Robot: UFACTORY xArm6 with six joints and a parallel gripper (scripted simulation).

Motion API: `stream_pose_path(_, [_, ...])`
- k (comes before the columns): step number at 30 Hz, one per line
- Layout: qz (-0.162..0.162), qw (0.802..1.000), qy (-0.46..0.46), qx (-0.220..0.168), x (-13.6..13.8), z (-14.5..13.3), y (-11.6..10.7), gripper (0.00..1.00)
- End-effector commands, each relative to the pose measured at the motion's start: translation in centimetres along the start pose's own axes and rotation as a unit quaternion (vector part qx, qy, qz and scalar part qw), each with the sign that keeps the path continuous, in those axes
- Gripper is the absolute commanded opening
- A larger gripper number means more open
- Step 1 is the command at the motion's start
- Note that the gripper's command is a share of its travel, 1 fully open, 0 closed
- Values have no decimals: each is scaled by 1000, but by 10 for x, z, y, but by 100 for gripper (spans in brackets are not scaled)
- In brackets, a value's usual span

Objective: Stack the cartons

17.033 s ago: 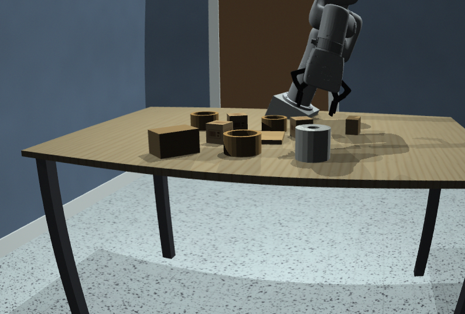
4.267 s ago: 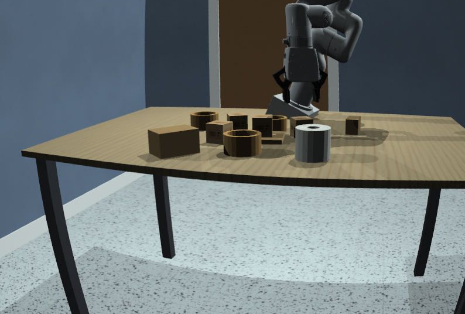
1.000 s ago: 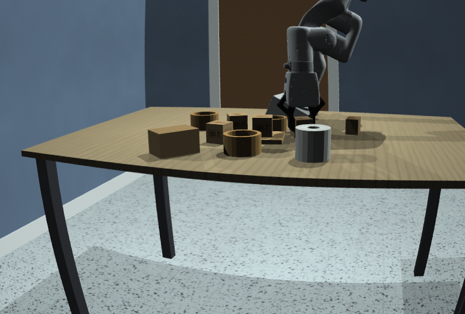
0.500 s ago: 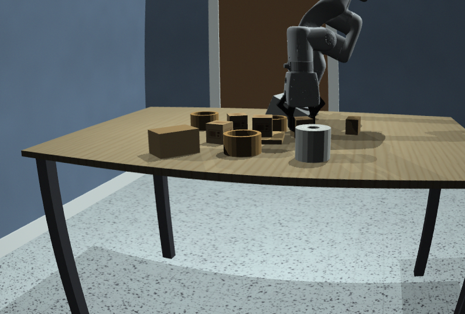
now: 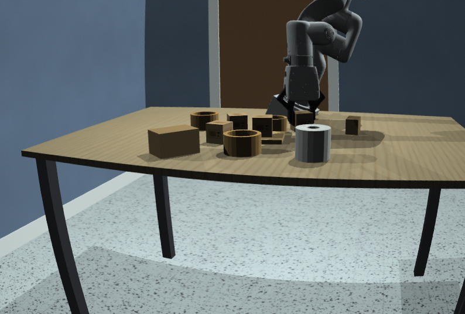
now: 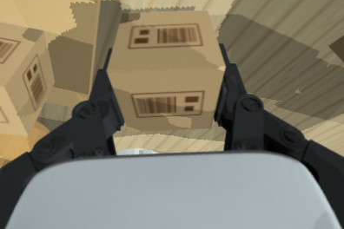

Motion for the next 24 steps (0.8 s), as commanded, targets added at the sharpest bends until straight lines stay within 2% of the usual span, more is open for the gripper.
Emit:
stream_pose_path(1, [0, 1000, -1, -2, 0, -2, -54, 0])
stream_pose_path(4, [2, 1000, 0, -1, 0, -1, -76, 0])
stream_pose_path(8, [2, 1000, 0, 0, -8, -3, -81, 0])
stream_pose_path(11, [3, 1000, 0, 0, -67, -18, -101, 0])
stream_pose_path(13, [3, 1000, 0, 0, -67, -18, -101, 0])
stream_pose_path(14, [3, 1000, 0, 0, -90, -20, -108, 0])
stream_pose_path(17, [2, 1000, 0, 0, -117, -21, -115, 0])
stream_pose_path(19, [2, 1000, 0, -1, -117, -21, -111, 0])
stream_pose_path(24, [2, 1000, 0, -1, -117, -21, -69, 0])
Point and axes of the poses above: the point where the finger pads meet when closed, its own y axis out along the fingers, its own x axis across the jaws, z = x × y, the point moved 2 cm from there along -y, back along the fingers, and after that the axes turned 8 degrees about y, right-handed, at the moved point
